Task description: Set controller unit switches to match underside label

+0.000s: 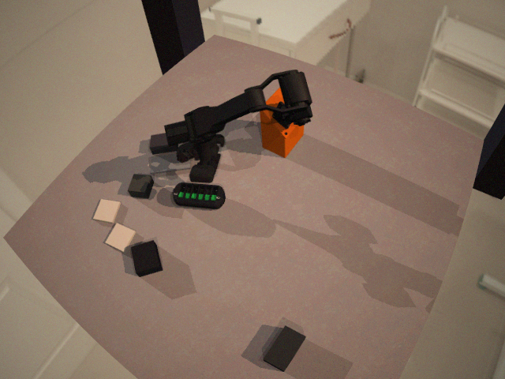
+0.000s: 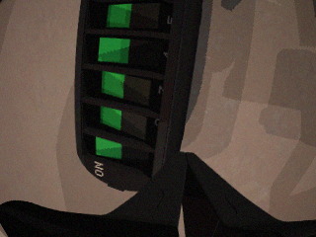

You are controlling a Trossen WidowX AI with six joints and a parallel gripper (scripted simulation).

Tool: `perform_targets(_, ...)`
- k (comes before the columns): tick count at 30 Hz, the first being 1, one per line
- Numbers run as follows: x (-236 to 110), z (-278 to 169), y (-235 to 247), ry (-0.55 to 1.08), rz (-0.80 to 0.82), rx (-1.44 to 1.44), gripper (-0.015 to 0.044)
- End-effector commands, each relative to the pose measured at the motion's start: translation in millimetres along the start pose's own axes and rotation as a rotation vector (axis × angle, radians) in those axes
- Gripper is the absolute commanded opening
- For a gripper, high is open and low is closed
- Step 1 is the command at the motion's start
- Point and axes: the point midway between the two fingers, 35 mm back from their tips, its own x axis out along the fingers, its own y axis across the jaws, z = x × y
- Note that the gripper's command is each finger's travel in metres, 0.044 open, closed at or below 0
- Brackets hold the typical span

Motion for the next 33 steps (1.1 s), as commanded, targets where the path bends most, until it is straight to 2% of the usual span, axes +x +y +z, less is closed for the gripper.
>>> perform_targets(1, -2.4, -15.7, -11.6, -0.005, 0.066, 0.031, 0.0)
perform_targets(33, 38.9, -15.2, -20.9, -0.005, 0.066, 0.032, 0.0)
